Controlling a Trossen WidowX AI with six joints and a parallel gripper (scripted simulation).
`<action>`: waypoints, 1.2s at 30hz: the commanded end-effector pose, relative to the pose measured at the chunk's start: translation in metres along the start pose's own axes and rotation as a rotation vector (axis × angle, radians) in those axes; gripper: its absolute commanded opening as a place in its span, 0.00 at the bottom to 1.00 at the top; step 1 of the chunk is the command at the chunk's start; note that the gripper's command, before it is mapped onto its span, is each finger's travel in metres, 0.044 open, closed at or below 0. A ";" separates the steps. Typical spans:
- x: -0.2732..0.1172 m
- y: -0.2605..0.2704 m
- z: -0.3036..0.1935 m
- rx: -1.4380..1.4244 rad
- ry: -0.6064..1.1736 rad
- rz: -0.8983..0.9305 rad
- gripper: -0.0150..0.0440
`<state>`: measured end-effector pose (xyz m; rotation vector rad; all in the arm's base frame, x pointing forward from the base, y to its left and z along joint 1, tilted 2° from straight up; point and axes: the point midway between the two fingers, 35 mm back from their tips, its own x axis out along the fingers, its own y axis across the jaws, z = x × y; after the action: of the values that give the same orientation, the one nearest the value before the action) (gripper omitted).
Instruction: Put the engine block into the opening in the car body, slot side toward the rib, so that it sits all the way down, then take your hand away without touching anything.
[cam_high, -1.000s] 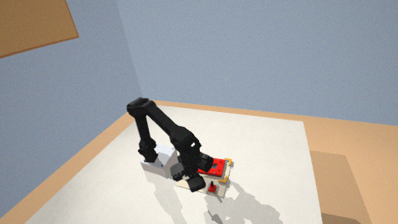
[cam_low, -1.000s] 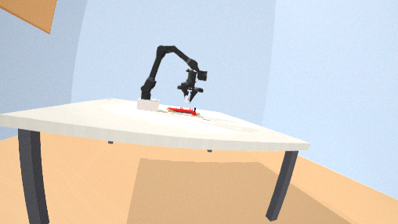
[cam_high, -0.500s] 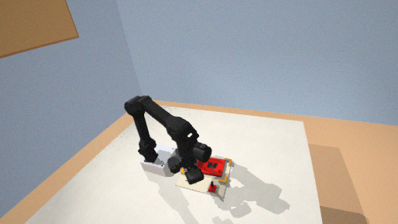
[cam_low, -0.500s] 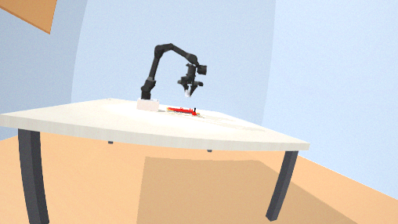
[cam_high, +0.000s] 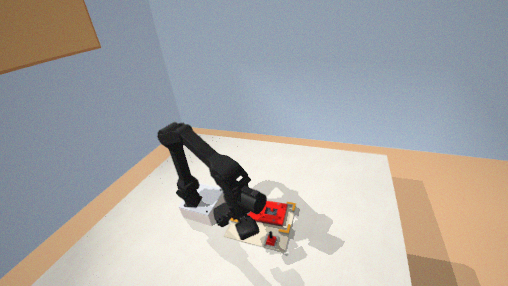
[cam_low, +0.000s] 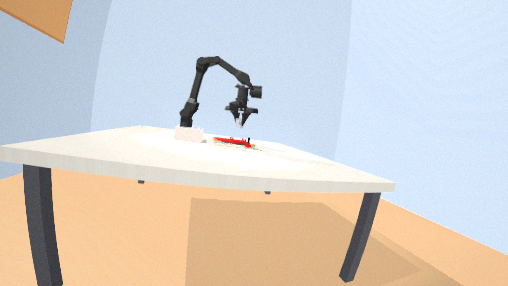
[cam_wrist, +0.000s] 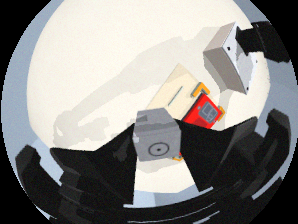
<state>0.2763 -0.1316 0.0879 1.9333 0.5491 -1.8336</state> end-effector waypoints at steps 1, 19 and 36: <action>0.000 0.000 0.004 0.003 0.071 -0.005 0.25; 0.008 0.000 0.023 0.000 0.635 -0.002 0.25; 0.049 -0.001 0.027 0.000 0.654 0.002 0.25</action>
<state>0.2556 -0.1460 0.0430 2.5186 0.7307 -1.1725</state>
